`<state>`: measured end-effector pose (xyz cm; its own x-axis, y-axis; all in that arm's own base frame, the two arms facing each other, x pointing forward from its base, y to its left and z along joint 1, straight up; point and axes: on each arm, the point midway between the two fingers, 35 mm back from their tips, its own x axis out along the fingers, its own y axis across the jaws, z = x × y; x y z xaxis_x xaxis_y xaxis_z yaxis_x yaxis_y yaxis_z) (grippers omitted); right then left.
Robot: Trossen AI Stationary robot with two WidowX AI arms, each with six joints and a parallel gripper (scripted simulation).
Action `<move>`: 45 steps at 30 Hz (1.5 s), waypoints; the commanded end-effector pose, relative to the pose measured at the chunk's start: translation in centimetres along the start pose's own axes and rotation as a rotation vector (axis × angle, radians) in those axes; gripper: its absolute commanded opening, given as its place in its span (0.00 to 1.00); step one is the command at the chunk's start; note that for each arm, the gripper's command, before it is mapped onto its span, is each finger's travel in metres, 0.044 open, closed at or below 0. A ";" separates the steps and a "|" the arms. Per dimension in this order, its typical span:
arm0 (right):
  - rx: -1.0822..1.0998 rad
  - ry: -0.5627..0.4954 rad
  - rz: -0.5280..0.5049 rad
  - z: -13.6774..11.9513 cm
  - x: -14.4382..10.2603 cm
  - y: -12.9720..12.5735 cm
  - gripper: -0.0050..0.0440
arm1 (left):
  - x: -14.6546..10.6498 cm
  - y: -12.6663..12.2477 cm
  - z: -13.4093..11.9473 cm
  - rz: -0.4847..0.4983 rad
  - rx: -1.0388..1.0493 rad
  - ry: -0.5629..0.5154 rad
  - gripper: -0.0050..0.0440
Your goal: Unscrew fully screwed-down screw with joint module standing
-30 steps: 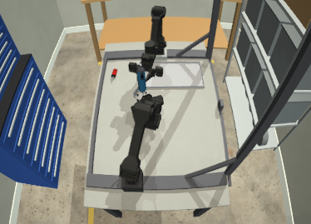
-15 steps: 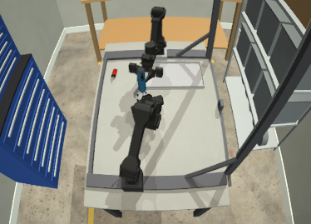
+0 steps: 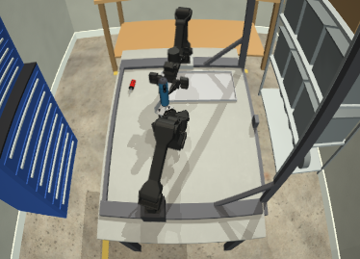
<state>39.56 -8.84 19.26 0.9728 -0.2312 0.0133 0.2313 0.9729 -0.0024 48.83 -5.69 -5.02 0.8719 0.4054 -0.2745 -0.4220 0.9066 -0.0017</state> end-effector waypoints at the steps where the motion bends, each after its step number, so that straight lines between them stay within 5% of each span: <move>1: -0.002 -0.041 -0.002 1.8 0.2 -0.1 0.43 | 0.0 -0.3 1.2 -0.006 -0.017 -0.020 0.59; 19: -0.003 -0.001 -0.002 -1.8 -0.2 -0.1 0.43 | 0.0 -0.3 1.2 -0.006 -0.017 -0.020 0.59; 32: -0.002 -0.009 -0.002 -1.5 0.2 -0.1 0.43 | 0.0 -0.3 1.2 -0.006 -0.017 -0.020 0.59; 38: -0.001 -0.019 -0.001 -0.5 0.1 0.0 0.43 | 0.0 -0.3 1.2 -0.006 -0.017 -0.020 0.59; 43: 0.000 -0.054 -0.001 4.3 0.3 -0.1 0.43 | 0.0 -0.3 1.2 -0.006 -0.017 -0.020 0.59; 45: 0.000 -0.054 -0.001 4.3 0.3 -0.1 0.43 | 0.0 -0.3 1.2 -0.006 -0.017 -0.020 0.59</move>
<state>39.59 -8.87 19.80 0.9729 -0.2311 0.0092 0.2311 0.9729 -0.0029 48.82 -5.69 -5.02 0.8719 0.4054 -0.2745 -0.4221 0.9066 -0.0017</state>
